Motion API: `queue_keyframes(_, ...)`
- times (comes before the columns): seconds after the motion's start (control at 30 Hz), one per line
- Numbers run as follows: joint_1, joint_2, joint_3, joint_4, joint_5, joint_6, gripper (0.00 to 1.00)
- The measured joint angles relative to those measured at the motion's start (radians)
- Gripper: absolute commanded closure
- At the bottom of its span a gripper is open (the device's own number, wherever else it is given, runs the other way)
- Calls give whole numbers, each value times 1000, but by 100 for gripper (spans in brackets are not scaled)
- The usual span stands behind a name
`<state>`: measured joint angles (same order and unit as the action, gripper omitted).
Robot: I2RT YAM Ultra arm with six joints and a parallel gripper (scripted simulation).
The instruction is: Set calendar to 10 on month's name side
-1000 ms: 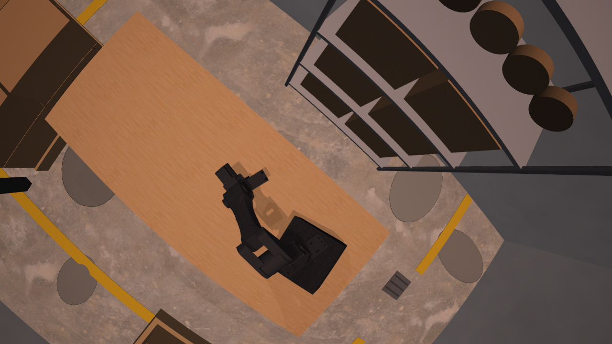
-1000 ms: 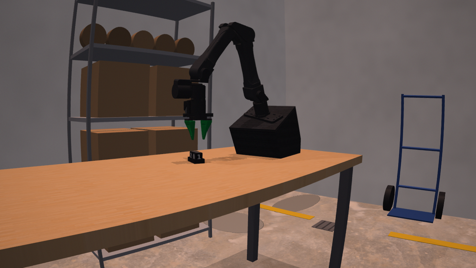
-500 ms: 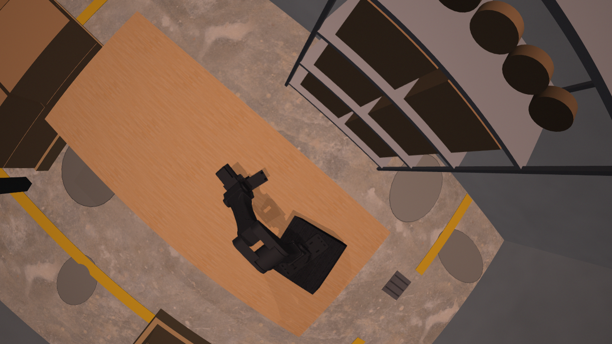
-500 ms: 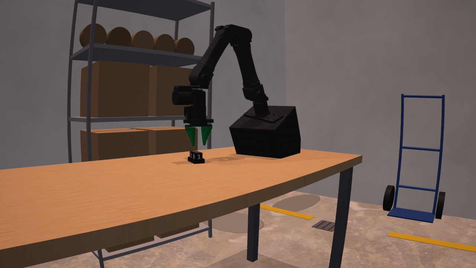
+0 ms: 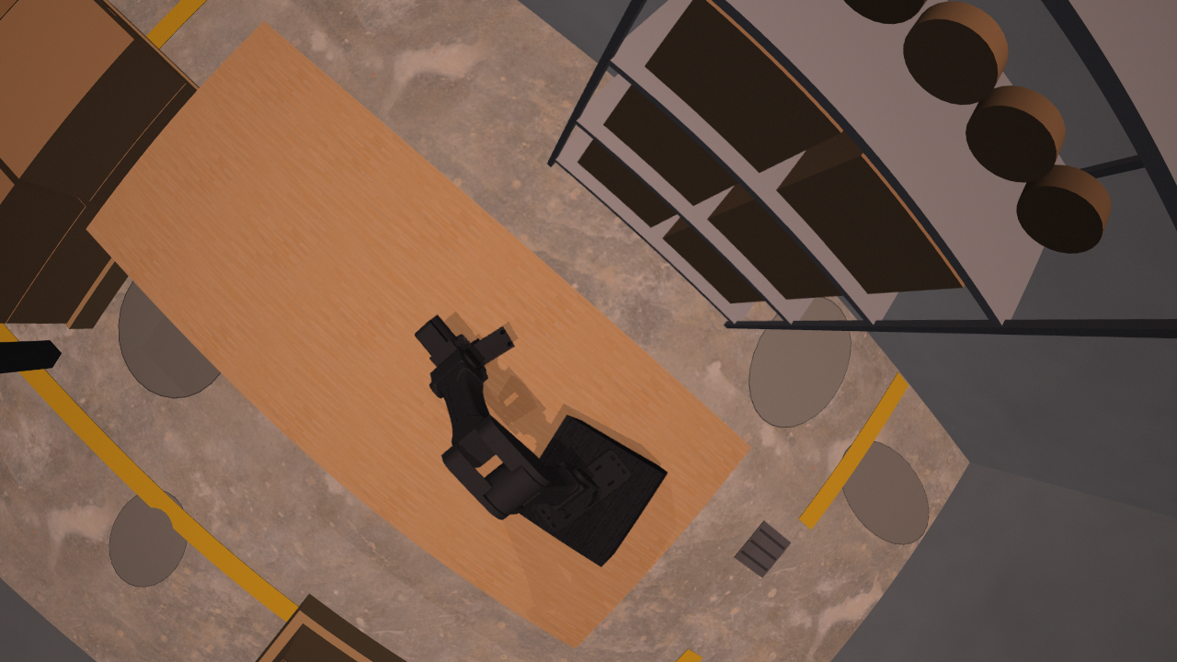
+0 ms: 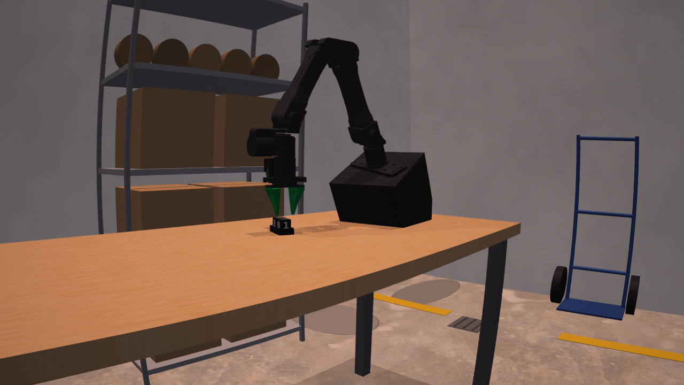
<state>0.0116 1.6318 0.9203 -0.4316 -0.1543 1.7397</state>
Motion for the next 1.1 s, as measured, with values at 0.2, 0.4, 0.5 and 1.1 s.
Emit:
queue_keyframes(0.2,1,5,-1,14,1,1,55)
queue_keyframes(0.4,1,8,-2,19,1,1,55)
queue_keyframes(0.5,1,8,-2,19,1,1,55)
queue_keyframes(1.1,1,8,-2,19,1,1,55)
